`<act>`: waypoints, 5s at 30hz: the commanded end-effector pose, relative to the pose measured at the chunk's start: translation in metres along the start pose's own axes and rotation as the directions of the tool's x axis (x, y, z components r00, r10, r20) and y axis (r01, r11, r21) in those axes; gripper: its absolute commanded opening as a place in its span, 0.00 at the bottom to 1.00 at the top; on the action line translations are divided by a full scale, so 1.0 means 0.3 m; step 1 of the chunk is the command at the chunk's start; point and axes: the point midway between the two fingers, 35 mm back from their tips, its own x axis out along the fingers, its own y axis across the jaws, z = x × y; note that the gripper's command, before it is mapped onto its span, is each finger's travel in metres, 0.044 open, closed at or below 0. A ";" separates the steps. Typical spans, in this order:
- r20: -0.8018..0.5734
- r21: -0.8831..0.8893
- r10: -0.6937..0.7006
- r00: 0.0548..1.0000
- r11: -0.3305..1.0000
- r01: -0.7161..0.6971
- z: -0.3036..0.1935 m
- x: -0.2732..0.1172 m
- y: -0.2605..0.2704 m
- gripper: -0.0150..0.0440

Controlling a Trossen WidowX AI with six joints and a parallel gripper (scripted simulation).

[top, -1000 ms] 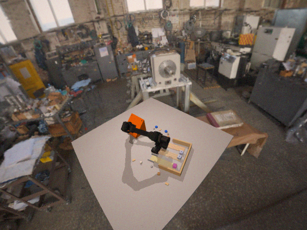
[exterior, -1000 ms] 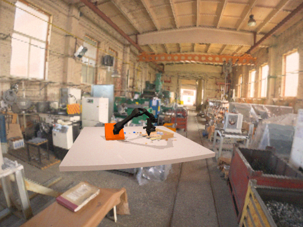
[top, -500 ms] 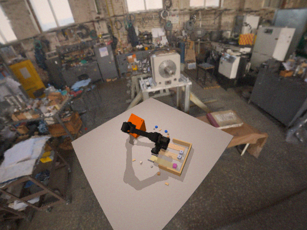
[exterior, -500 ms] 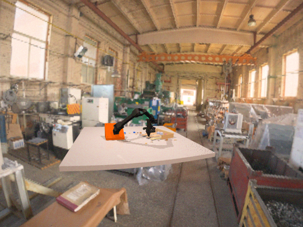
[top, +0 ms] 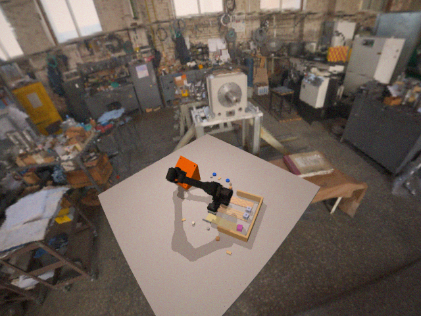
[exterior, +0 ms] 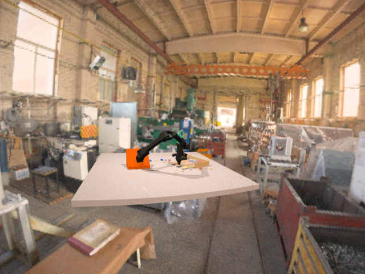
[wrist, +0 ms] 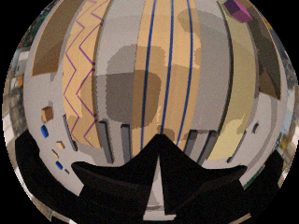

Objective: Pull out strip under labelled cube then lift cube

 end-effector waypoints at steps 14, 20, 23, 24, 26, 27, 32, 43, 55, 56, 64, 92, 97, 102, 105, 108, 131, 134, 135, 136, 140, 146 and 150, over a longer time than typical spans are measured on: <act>0.001 -0.004 -0.004 1.000 1.000 0.004 0.001 0.008 -0.002 0.25; 0.001 -0.004 -0.004 1.000 1.000 0.004 0.002 0.010 -0.002 0.25; 0.001 -0.004 -0.004 1.000 1.000 0.004 0.002 0.011 -0.002 0.25; 0.001 -0.004 -0.004 1.000 1.000 0.004 0.002 0.011 -0.002 0.25; 0.001 -0.004 -0.004 1.000 1.000 0.004 0.003 0.012 -0.002 0.25; 0.001 -0.004 -0.004 1.000 1.000 0.004 0.003 0.012 -0.002 0.25; 0.001 -0.004 -0.004 1.000 1.000 0.004 0.000 0.013 -0.002 0.25; 0.000 -0.005 -0.004 1.000 1.000 0.004 -0.057 0.014 0.001 0.25; -0.001 -0.005 -0.004 1.000 1.000 0.004 -0.120 0.017 0.002 0.25; -0.001 -0.005 -0.004 1.000 1.000 0.004 -0.125 0.017 0.002 0.25; -0.002 -0.006 -0.004 1.000 1.000 0.004 -0.166 0.019 0.002 0.25; -0.004 -0.008 -0.004 1.000 1.000 0.004 -0.310 0.023 0.002 0.25; -0.004 -0.008 -0.004 1.000 1.000 0.004 -0.335 0.024 0.001 0.25; -0.005 -0.009 -0.004 1.000 1.000 0.004 -0.359 0.024 0.001 0.25; -0.005 -0.009 -0.004 1.000 1.000 0.004 -0.374 0.024 0.001 0.25; -0.005 -0.009 -0.004 1.000 1.000 0.004 -0.388 0.024 0.001 0.25; -0.007 -0.011 -0.004 1.000 1.000 0.004 -0.508 0.024 0.000 0.25; -0.007 -0.011 -0.004 1.000 1.000 0.004 -0.523 0.024 0.000 0.25; -0.007 -0.011 -0.004 1.000 1.000 0.004 -0.528 0.024 0.000 0.25; -0.008 -0.011 -0.004 1.000 1.000 0.004 -0.533 0.024 0.000 0.25; -0.008 -0.011 -0.004 1.000 1.000 0.004 -0.553 0.024 -0.001 0.25; -0.008 -0.012 -0.004 1.000 1.000 0.004 -0.583 0.024 -0.001 0.25; -0.009 -0.012 -0.004 1.000 1.000 0.004 -0.602 0.024 -0.001 0.25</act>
